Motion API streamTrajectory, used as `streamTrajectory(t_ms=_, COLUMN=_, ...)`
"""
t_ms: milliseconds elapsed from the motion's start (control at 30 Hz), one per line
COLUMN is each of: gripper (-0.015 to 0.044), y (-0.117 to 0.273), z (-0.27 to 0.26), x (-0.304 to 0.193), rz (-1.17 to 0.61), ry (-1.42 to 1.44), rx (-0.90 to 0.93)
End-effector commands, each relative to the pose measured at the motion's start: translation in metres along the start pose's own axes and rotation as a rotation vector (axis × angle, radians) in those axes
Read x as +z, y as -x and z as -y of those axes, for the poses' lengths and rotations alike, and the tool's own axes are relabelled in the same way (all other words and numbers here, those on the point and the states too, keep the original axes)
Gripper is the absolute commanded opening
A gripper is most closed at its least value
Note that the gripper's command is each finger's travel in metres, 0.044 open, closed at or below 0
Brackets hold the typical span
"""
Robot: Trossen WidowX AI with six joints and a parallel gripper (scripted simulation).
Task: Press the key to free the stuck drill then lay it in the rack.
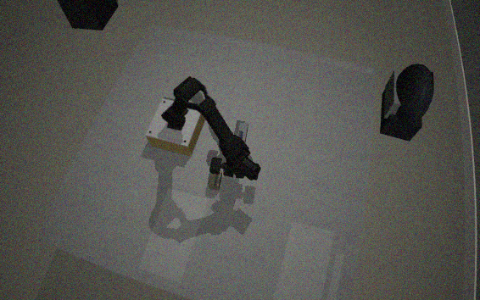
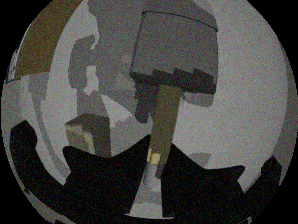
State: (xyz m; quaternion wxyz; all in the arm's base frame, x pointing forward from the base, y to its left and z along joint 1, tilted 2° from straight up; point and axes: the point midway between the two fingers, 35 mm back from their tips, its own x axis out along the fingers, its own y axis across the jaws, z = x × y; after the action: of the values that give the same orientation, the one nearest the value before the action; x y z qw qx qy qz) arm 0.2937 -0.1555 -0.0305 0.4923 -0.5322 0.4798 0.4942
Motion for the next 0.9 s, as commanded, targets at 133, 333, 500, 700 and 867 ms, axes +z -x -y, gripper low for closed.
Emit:
streamTrajectory(t_ms=133, gripper=0.0, y=0.002, z=-0.001, x=0.001, rz=0.001, ry=-0.001, rx=0.0)
streamTrajectory(t_ms=333, gripper=0.0, y=0.002, z=-0.001, x=-0.004, rz=0.001, ry=-0.001, rx=0.0)
streamTrajectory(t_ms=500, gripper=0.0, y=0.002, z=0.0, x=-0.007, rz=0.0, ry=-0.001, rx=0.0)
streamTrajectory(t_ms=700, gripper=0.0, y=0.003, z=0.001, x=-0.013, rz=0.0, ry=-0.001, rx=0.0)
streamTrajectory(t_ms=867, gripper=0.0, y=0.004, z=0.001, x=-0.019, rz=-0.001, ry=-0.001, rx=0.0)
